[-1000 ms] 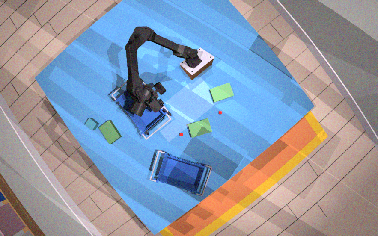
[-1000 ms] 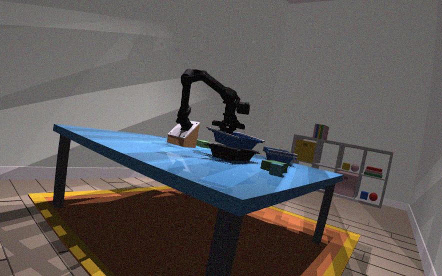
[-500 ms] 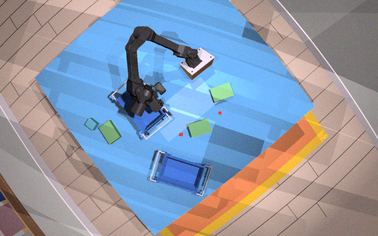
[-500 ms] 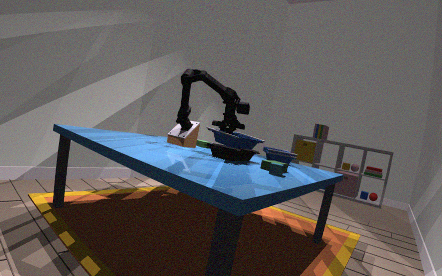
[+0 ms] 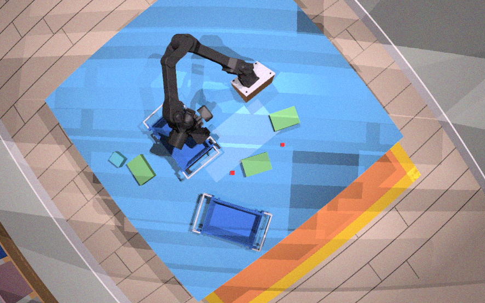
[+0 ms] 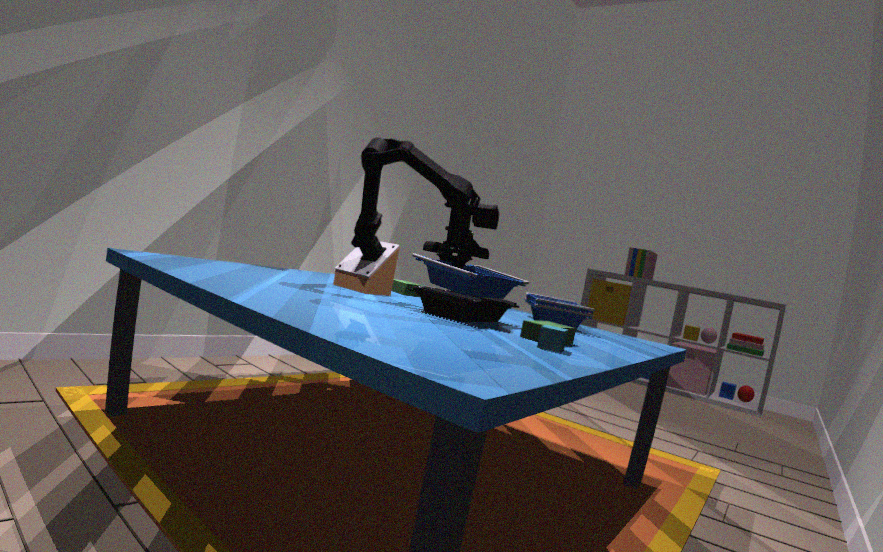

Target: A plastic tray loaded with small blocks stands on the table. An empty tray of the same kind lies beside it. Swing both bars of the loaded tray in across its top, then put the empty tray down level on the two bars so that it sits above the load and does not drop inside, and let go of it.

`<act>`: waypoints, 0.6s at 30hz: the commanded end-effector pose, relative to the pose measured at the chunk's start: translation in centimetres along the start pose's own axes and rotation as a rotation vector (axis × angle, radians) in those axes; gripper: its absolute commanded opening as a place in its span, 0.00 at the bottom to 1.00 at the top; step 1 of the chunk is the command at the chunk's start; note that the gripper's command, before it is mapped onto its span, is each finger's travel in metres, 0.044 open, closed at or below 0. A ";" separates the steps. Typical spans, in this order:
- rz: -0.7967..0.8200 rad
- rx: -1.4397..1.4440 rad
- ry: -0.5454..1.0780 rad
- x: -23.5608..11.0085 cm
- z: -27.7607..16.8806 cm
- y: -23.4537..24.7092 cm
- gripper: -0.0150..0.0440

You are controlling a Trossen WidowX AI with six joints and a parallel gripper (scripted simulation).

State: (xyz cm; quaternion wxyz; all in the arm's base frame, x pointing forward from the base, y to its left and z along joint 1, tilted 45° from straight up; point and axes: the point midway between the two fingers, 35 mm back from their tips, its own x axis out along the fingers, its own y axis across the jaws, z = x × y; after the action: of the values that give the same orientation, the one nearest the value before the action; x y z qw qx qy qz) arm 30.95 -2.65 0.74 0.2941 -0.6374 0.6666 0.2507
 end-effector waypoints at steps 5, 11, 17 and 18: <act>0.038 -0.015 0.001 0.9 -0.2 0.8 0.25; 0.038 -0.015 0.001 0.9 -0.2 0.8 0.25; 0.032 -0.012 0.001 0.7 -0.1 0.7 0.25; 0.038 -0.015 0.001 0.9 -0.2 0.8 0.25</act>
State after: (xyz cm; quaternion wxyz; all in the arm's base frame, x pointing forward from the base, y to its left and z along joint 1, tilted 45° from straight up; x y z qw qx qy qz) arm 30.95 -2.66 0.74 0.2942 -0.6374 0.6666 0.2506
